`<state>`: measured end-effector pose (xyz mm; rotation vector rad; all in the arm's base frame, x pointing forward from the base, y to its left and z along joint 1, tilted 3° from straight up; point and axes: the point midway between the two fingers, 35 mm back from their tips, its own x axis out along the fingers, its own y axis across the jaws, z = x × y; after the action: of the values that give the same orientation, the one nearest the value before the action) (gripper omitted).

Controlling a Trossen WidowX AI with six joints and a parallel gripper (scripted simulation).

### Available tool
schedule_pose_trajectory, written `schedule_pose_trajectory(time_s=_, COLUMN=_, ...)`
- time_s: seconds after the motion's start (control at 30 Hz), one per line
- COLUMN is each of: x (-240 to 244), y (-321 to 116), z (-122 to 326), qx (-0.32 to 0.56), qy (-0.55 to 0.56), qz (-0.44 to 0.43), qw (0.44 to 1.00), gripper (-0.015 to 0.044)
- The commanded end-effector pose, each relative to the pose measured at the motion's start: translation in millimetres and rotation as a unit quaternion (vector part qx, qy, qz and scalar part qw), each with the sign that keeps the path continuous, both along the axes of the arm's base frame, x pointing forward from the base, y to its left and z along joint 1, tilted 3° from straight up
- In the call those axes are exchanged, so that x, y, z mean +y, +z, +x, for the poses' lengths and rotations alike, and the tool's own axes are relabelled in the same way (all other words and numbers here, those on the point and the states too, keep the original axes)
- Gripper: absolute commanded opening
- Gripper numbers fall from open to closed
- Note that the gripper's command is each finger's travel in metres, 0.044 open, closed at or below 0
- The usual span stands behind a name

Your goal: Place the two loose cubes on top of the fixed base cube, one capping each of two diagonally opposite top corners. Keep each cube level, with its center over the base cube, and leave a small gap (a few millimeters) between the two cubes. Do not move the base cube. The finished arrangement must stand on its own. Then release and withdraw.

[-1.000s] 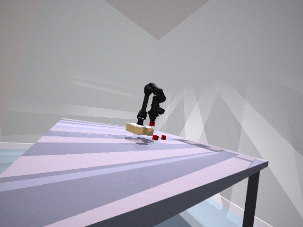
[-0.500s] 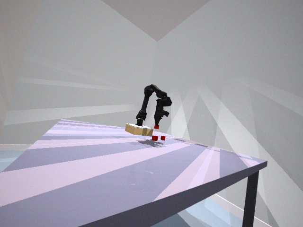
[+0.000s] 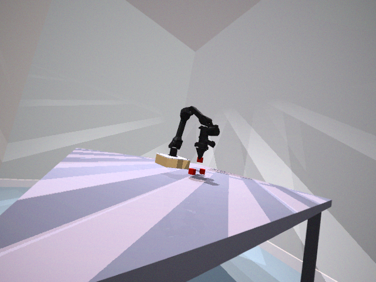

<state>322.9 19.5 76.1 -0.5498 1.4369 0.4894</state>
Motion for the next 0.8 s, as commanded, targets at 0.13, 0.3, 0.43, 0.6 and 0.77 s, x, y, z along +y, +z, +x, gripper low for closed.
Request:
schedule_pose_trajectory(time_s=0.13, x=26, y=-8, z=-4, qx=0.002, qy=-0.075, qz=0.004, qw=0.997, gripper=0.0105)
schedule_pose_trajectory(time_s=0.3, x=42, y=-11, z=-6, qx=0.001, qy=-0.121, qz=0.008, qw=0.993, gripper=0.0105)
schedule_pose_trajectory(time_s=0.43, x=55, y=-14, z=-8, qx=0.000, qy=-0.157, qz=0.011, qw=0.988, gripper=0.0105)
schedule_pose_trajectory(time_s=0.6, x=70, y=-18, z=-12, qx=0.000, qy=-0.200, qz=0.015, qw=0.980, gripper=0.0105)
schedule_pose_trajectory(time_s=0.77, x=72, y=-18, z=-13, qx=0.000, qy=-0.206, qz=0.016, qw=0.978, gripper=0.0105)
